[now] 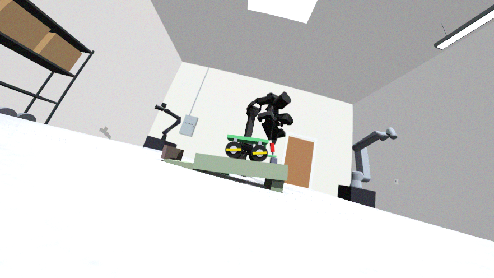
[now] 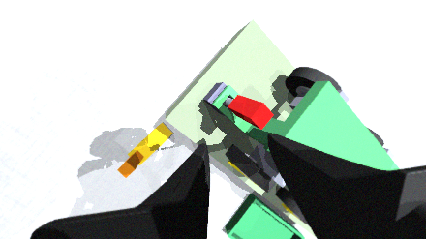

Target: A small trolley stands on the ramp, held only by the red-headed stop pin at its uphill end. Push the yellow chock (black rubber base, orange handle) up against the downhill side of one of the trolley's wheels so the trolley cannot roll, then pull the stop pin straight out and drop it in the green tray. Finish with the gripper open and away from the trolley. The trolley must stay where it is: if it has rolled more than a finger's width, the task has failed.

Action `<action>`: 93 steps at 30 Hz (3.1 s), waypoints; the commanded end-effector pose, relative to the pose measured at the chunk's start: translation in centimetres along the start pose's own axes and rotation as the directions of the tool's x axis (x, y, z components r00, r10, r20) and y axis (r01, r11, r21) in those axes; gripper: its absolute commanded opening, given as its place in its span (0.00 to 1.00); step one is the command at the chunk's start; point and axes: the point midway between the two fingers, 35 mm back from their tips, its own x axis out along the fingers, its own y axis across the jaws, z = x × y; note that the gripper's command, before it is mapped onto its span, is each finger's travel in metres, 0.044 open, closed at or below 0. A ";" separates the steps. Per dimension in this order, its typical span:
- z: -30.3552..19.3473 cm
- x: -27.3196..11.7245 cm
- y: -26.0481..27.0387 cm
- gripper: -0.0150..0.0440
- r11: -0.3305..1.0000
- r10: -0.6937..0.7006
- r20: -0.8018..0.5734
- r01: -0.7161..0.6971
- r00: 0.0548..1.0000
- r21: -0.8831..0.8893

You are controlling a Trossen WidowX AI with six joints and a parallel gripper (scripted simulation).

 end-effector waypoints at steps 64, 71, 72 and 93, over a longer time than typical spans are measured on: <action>-5.4 9.6 12.4 0.58 0.813 0.184 -0.251 -0.291 0.950 -0.504; -5.7 10.7 12.6 0.58 0.813 0.184 -0.251 -0.291 0.950 -0.504; -5.7 10.8 12.6 0.58 0.813 0.184 -0.251 -0.291 0.950 -0.504; -5.8 11.6 12.7 0.33 0.812 0.178 -0.246 -0.283 0.953 -0.511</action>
